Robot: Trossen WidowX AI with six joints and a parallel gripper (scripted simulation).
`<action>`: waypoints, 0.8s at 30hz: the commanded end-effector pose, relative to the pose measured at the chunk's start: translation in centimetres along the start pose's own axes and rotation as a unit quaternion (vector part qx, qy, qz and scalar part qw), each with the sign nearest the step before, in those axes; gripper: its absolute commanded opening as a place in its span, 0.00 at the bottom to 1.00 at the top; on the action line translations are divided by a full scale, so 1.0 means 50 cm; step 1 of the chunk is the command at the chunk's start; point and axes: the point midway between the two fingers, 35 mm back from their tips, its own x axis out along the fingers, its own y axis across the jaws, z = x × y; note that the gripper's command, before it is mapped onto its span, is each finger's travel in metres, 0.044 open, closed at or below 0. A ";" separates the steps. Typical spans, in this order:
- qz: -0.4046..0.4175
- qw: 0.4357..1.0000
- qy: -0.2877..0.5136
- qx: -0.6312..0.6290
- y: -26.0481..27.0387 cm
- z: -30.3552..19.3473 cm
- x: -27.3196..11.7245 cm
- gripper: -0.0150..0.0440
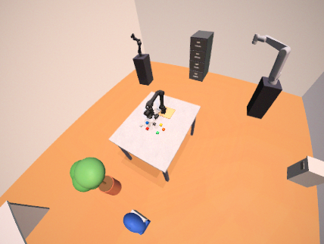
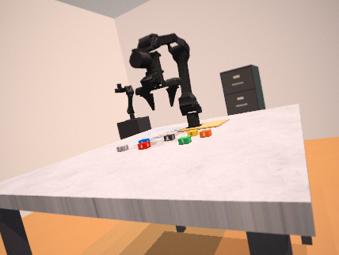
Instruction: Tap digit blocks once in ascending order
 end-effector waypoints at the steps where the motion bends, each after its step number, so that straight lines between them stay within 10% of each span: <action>1: 0.000 1.000 -0.002 0.002 0.001 0.000 -0.001 0.93; 24: 0.005 1.000 -0.001 0.002 0.186 -0.039 -0.002 0.93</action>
